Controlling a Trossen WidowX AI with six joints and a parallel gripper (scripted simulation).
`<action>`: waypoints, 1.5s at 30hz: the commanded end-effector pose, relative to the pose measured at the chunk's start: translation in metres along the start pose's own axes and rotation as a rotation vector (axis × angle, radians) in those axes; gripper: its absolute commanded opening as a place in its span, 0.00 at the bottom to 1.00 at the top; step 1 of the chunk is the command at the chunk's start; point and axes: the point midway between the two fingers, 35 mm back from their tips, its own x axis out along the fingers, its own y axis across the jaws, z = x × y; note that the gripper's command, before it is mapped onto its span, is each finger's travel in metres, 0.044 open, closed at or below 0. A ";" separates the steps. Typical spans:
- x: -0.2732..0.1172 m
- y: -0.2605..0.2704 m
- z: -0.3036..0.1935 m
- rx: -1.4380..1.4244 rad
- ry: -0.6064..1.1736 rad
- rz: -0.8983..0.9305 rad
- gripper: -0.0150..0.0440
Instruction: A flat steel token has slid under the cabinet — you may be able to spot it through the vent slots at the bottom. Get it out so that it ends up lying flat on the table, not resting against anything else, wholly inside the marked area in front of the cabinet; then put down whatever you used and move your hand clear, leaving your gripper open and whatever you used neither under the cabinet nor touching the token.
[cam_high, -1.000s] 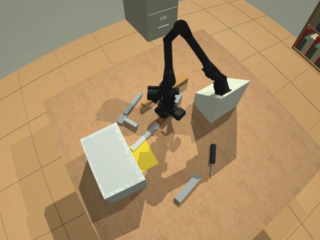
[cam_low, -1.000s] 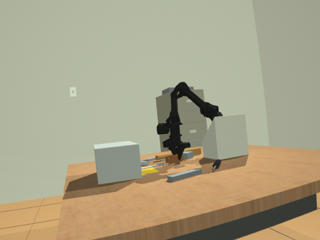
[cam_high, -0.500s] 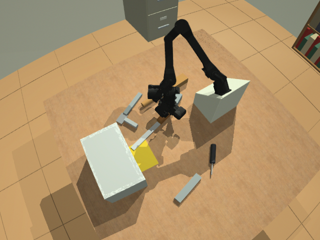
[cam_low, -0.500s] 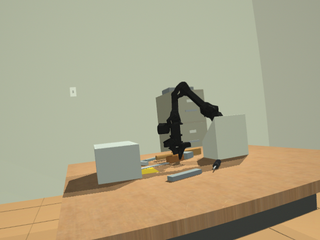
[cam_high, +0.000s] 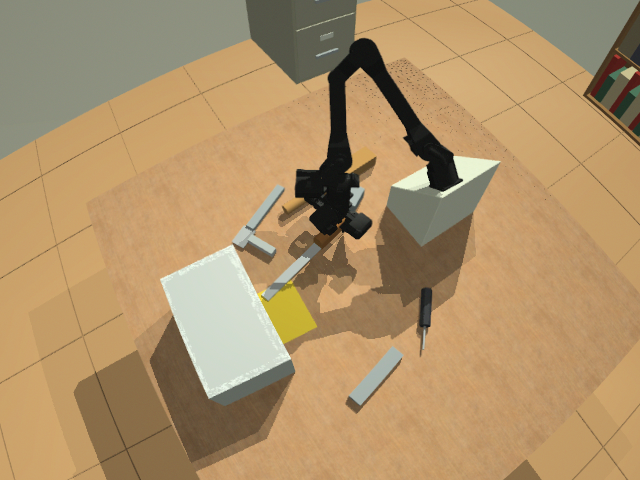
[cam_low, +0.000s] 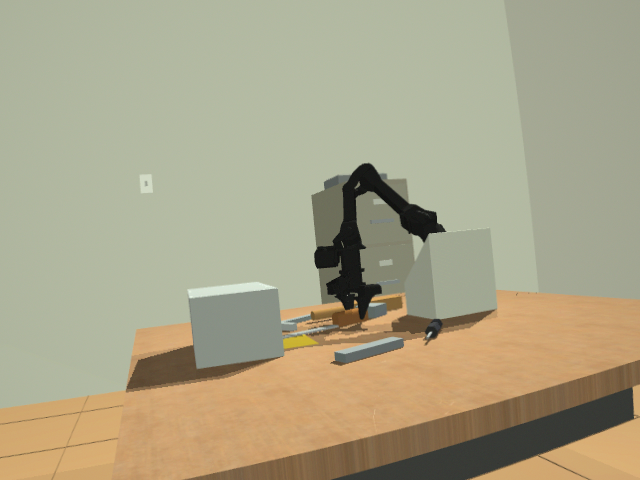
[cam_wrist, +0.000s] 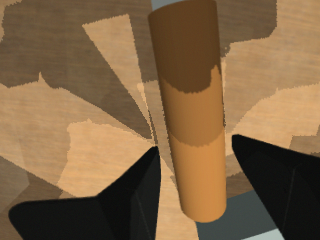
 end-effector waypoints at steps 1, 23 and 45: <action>0.000 0.000 0.000 0.000 0.001 0.002 0.71; 0.001 0.000 0.000 0.003 0.001 0.000 0.43; 0.001 -0.001 0.014 -0.002 0.000 0.001 0.25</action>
